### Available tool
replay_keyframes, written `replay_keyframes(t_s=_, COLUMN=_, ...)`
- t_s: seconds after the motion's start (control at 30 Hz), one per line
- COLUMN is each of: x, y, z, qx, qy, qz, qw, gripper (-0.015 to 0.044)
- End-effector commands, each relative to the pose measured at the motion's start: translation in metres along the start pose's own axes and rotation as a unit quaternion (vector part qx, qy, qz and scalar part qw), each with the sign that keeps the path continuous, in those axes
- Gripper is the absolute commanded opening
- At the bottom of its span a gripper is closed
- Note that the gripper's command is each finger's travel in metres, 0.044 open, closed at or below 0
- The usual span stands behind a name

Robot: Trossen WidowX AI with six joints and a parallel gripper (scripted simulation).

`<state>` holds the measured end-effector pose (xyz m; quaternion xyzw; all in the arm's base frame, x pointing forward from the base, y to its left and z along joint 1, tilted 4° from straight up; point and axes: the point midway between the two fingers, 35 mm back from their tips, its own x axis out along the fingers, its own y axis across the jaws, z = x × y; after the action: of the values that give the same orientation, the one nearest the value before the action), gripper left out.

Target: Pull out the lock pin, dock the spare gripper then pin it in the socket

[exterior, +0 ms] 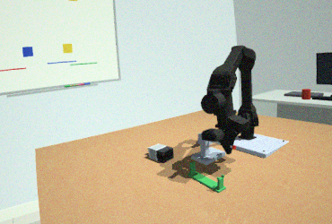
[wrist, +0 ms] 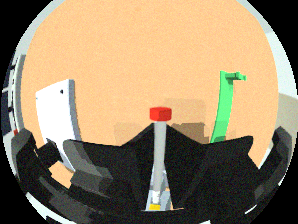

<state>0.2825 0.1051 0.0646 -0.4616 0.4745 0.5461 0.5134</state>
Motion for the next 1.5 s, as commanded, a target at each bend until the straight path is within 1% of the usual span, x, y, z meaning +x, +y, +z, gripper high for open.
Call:
replay_keyframes(t_s=0.0, x=0.0, y=0.0, z=0.004, qx=0.0, qy=-0.002, qz=0.0, qw=1.0, gripper=0.0)
replay_keyframes(t_s=1.47, x=0.001, y=0.0, z=0.037, qx=0.001, qy=0.001, qz=0.001, qw=1.0, gripper=0.0)
